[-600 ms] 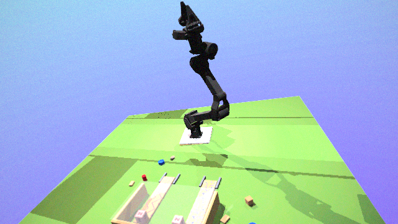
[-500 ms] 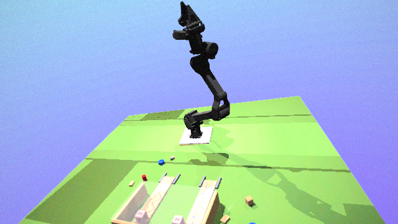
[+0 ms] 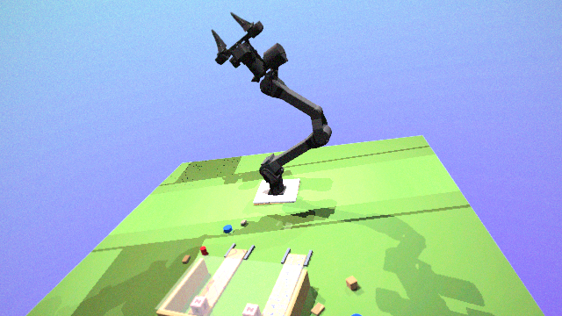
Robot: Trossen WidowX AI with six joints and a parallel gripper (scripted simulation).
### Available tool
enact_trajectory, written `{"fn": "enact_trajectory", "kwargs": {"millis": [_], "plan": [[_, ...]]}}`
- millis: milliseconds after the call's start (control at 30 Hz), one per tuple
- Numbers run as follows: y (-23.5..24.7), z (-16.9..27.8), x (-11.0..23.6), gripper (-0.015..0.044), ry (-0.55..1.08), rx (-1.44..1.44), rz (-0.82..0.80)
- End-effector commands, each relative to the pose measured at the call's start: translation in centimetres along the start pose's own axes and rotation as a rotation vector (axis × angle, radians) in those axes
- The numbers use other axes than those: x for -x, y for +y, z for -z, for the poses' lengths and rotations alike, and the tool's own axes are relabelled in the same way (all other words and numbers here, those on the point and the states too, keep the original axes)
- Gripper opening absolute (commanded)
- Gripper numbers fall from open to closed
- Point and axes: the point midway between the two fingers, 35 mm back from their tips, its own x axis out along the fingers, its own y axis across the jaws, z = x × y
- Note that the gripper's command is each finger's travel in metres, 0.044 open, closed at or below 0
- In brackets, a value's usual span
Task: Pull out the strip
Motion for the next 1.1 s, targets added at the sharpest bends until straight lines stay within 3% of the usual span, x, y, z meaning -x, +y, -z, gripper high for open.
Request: {"fn": "enact_trajectory", "kwargs": {"millis": [0,267,500,800,1067], "plan": [[5.4,-1.0,-0.4,0.0400,-0.050,-0.323,-0.149],[14.1,-8.0,1.1,0.0400,-0.164,-0.919,-0.505],[18.3,-17.1,5.7,0.0400,-0.254,-1.333,-0.897],[18.1,-28.2,16.3,0.0400,-0.332,-1.633,-1.512],[14.3,-33.5,28.7,0.0400,-0.339,-1.592,-2.106]]}}
